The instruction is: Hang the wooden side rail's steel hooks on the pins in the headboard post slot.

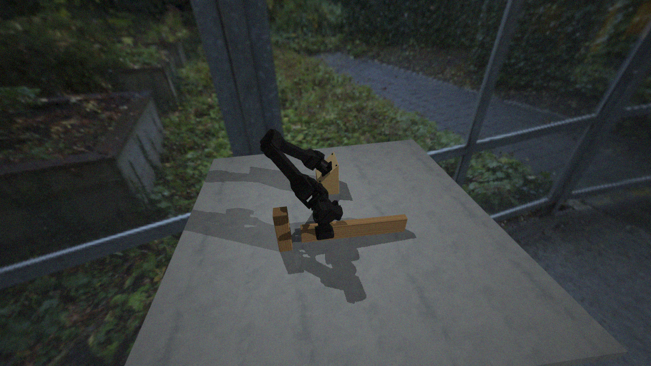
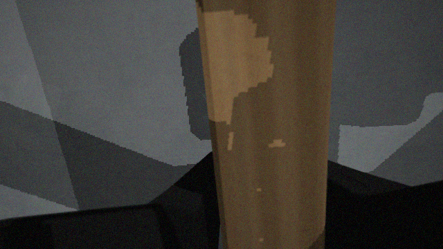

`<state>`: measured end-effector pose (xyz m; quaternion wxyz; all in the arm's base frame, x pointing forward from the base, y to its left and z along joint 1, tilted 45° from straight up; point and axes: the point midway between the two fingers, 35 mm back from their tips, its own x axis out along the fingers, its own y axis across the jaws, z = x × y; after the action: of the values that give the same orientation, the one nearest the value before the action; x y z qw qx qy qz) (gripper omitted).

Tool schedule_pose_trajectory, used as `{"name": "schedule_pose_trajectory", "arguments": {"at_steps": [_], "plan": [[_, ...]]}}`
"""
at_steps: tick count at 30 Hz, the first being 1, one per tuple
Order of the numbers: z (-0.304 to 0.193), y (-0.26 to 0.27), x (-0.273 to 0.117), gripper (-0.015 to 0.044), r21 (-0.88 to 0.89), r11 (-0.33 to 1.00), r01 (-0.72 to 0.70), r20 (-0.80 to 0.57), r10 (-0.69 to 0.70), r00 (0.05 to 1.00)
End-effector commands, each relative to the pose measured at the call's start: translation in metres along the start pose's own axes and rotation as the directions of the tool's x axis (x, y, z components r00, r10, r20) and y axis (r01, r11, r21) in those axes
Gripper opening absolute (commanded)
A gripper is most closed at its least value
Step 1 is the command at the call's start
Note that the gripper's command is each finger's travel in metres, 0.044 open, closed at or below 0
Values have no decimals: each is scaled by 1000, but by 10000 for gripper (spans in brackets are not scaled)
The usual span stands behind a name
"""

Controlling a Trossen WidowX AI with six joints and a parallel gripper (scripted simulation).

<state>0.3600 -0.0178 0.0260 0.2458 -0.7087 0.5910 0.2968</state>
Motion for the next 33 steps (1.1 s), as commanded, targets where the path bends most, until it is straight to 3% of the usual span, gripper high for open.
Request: {"name": "schedule_pose_trajectory", "arguments": {"at_steps": [1, 33], "plan": [[-2, -2, -5, 0, 2, 1000, 16, -1, -16, 1000], [-6, -5, -7, 0, 2, 1000, 16, -1, -16, 1000]]}}
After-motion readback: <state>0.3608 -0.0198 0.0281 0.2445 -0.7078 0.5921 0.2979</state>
